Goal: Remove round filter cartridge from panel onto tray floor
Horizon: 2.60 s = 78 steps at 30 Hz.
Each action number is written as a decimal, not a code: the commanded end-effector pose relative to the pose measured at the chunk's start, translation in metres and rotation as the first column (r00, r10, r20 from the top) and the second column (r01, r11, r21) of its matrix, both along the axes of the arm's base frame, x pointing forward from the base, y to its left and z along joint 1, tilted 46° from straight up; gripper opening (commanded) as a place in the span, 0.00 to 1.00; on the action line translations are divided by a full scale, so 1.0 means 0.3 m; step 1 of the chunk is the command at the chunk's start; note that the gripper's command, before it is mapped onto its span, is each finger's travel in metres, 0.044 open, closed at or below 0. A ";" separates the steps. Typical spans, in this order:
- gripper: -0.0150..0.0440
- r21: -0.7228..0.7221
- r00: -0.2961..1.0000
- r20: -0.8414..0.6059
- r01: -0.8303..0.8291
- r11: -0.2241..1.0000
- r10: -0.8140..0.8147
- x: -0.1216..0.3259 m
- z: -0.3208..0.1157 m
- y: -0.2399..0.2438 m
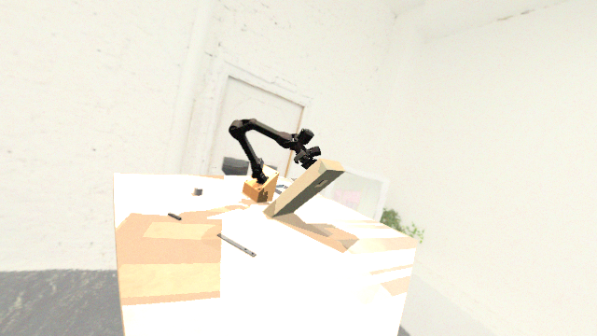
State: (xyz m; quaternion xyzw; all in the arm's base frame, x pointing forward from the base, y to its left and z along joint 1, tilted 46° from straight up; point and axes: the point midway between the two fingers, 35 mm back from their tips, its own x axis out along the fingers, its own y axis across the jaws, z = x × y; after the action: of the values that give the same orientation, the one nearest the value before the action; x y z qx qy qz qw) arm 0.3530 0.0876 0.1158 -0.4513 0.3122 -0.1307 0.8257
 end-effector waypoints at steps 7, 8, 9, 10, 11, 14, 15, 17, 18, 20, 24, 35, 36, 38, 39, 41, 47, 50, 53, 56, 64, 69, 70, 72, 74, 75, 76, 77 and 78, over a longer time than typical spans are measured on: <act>0.25 0.011 1.000 -0.008 0.008 1.000 -0.008 0.021 -0.012 -0.018; 0.25 0.011 1.000 -0.008 0.008 1.000 -0.008 0.021 -0.012 -0.018; 0.25 0.011 1.000 -0.008 0.008 1.000 -0.008 0.021 -0.012 -0.018; 0.25 0.011 1.000 -0.008 0.008 1.000 -0.008 0.021 -0.012 -0.018; 0.25 0.011 1.000 -0.008 0.008 1.000 -0.008 0.021 -0.012 -0.018; 0.25 0.011 1.000 -0.008 0.008 1.000 -0.008 0.021 -0.012 -0.018; 0.25 0.011 1.000 -0.008 0.008 1.000 -0.008 0.021 -0.012 -0.018; 0.25 0.011 1.000 -0.008 0.008 1.000 -0.008 0.021 -0.012 -0.018; 0.25 0.011 1.000 -0.008 0.008 1.000 -0.008 0.021 -0.012 -0.018; 0.25 0.011 1.000 -0.008 0.008 1.000 -0.008 0.021 -0.012 -0.018; 0.25 0.011 1.000 -0.008 0.008 1.000 -0.008 0.021 -0.012 -0.018; 0.25 0.011 1.000 -0.008 0.008 1.000 -0.008 0.021 -0.012 -0.018; 0.25 0.011 1.000 -0.008 0.008 1.000 -0.008 0.021 -0.012 -0.018; 0.25 0.011 1.000 -0.008 0.008 1.000 -0.008 0.021 -0.012 -0.018; 0.25 0.011 1.000 -0.008 0.008 1.000 -0.008 0.021 -0.012 -0.018; 0.25 0.011 1.000 -0.008 0.008 1.000 -0.008 0.021 -0.012 -0.018; 0.25 0.011 1.000 -0.008 0.008 1.000 -0.008 0.021 -0.012 -0.018; 0.25 0.011 1.000 -0.008 0.008 1.000 -0.008 0.021 -0.012 -0.018; 0.25 0.011 1.000 -0.008 0.008 1.000 -0.008 0.021 -0.012 -0.018; 0.25 -0.003 1.000 -0.009 -0.002 1.000 0.002 -0.015 0.005 0.014; 0.25 0.012 1.000 -0.021 0.007 1.000 -0.006 -0.101 0.042 0.077; 0.25 0.013 1.000 -0.018 0.009 1.000 -0.009 -0.158 0.076 0.107; 0.25 0.013 1.000 -0.017 0.009 1.000 -0.009 -0.170 0.083 0.112; 0.25 0.012 1.000 -0.014 0.009 1.000 -0.008 -0.185 0.094 0.119; 0.25 0.012 1.000 -0.014 0.008 1.000 -0.008 -0.187 0.095 0.120; 0.25 0.012 1.000 -0.014 0.008 1.000 -0.008 -0.187 0.095 0.120; 0.25 0.012 1.000 -0.014 0.008 1.000 -0.008 -0.188 0.094 0.119; 0.25 0.012 1.000 -0.014 0.008 1.000 -0.008 -0.191 0.091 0.116; 0.25 0.012 1.000 -0.014 0.008 1.000 -0.008 -0.195 0.085 0.111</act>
State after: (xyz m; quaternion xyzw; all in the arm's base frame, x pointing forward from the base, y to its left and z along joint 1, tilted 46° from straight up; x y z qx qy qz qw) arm 0.2975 0.1225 0.1398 -0.4485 0.3240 -0.1269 0.8233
